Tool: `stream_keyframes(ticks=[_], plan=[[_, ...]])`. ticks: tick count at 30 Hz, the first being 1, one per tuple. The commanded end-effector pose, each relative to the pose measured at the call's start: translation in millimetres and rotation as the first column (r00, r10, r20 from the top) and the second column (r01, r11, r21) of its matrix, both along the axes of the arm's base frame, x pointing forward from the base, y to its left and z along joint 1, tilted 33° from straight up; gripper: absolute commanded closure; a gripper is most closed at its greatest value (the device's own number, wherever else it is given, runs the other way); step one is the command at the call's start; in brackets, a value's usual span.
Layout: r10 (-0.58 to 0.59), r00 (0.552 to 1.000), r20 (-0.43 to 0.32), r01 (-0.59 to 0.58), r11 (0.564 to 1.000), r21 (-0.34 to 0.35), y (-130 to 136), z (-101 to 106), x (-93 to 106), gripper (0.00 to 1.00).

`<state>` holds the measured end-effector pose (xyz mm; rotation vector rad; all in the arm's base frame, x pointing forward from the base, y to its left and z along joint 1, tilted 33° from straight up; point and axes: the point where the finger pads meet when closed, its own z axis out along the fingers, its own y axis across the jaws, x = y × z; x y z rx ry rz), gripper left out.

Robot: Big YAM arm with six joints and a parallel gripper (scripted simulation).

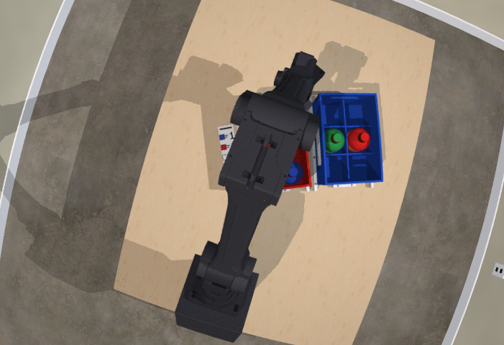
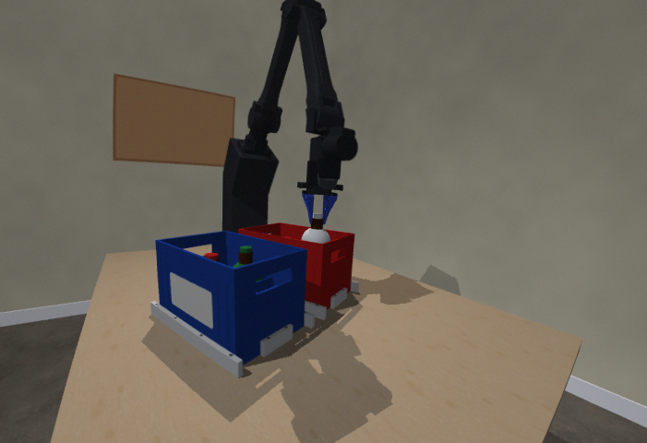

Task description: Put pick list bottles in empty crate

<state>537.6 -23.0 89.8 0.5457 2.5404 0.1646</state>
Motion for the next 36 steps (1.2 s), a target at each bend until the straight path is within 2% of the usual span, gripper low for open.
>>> stream_keyframes(ticks=[1,7,11,14,17,21,24,26,28,31,33,36], plan=[[-0.005,0.996,0.093,0.005,1.000,0.000,1.3,40.7,22.1,1.00],[-0.005,0.998,0.069,0.005,1.000,0.001,1.6,23.8,24.3,1.00],[-0.004,0.996,0.090,0.004,1.000,0.000,1.9,32.7,26.4,1.00],[-0.005,0.998,0.066,0.005,1.000,0.001,1.5,16.2,28.1,1.00],[-0.004,0.996,0.088,0.004,1.000,0.000,2.1,28.0,29.3,1.00],[-0.005,0.996,0.085,0.005,1.000,0.000,1.9,22.6,31.5,1.00],[-0.005,0.998,0.063,0.005,1.000,0.001,1.8,8.9,32.2,1.00],[-0.005,0.996,0.087,0.005,1.000,0.000,1.7,20.6,33.8,1.00],[-0.004,0.996,0.089,0.004,1.000,0.000,2.2,20.5,34.7,1.00],[-0.005,0.998,0.061,0.005,1.000,0.001,1.9,1.3,36.1,1.00],[-0.005,0.996,0.086,0.005,1.000,0.000,2.0,13.8,37.8,1.00],[-0.004,0.996,0.087,0.004,1.000,0.000,2.1,11.3,39.6,1.00]])
